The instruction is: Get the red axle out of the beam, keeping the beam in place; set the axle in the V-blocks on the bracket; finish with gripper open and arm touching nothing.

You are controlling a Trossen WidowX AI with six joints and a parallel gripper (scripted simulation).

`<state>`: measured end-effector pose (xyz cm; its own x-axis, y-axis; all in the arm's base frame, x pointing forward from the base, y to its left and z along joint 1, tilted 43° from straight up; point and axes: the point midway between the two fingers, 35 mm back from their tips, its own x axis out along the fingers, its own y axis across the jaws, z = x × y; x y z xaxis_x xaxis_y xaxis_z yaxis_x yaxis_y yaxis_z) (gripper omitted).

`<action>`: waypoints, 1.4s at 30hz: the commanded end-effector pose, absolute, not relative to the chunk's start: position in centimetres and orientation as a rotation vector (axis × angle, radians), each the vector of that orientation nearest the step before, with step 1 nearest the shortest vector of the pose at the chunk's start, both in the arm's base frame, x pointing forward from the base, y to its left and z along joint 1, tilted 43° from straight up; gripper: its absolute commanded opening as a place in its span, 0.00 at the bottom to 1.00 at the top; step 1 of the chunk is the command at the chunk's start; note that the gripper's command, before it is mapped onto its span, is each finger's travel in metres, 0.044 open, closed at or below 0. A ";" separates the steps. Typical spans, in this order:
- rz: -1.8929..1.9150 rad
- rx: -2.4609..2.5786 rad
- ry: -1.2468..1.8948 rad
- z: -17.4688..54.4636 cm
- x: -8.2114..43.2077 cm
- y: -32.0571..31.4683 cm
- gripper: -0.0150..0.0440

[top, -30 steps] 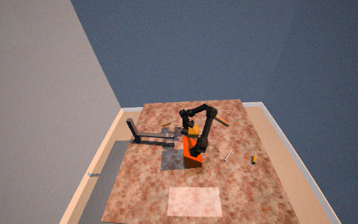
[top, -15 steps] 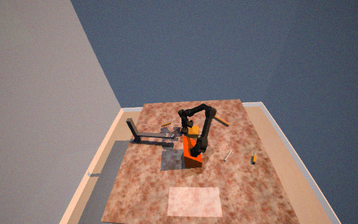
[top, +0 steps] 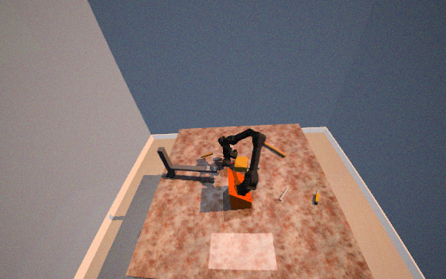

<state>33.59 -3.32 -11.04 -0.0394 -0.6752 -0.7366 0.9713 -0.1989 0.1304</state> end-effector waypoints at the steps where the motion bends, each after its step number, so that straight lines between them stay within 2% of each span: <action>1: -1.600 0.825 0.487 -11.4 33.9 -2.8 0.25; 31: -1.598 0.824 0.486 -14.7 34.7 0.8 0.25; 42: -1.598 0.823 0.486 -15.6 34.8 0.1 0.25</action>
<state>34.80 0.40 -15.22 -0.0335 -0.6725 -0.7393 0.9696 -0.2014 0.1393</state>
